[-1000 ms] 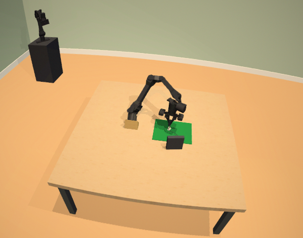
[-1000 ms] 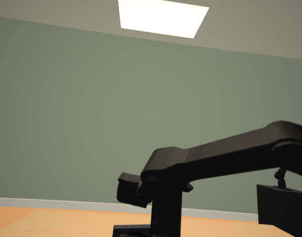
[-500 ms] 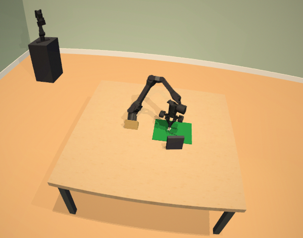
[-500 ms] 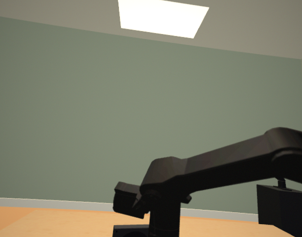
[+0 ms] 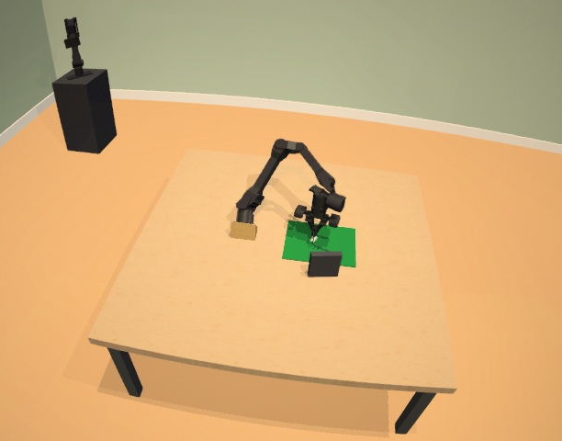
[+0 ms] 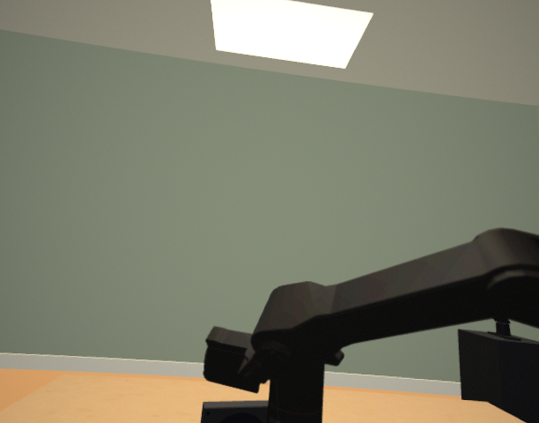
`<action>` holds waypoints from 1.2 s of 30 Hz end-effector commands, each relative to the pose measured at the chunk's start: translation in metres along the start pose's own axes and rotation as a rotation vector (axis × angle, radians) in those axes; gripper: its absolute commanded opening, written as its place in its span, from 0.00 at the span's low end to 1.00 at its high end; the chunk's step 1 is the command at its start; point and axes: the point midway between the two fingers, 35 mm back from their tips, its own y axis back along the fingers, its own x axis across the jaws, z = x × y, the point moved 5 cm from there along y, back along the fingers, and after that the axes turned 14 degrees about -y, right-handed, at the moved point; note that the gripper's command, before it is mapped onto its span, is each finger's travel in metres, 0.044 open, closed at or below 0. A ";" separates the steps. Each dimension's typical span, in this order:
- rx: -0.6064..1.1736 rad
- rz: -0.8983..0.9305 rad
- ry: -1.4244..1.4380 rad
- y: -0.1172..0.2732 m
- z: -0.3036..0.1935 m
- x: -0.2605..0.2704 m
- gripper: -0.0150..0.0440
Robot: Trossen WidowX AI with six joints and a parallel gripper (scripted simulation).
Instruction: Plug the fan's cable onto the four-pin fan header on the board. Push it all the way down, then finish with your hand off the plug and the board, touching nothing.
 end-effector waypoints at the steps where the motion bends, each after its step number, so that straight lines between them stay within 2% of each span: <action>1: -0.004 0.003 -0.008 -0.001 -0.001 0.002 0.25; 36: -0.005 0.003 -0.006 -0.006 0.000 0.000 0.25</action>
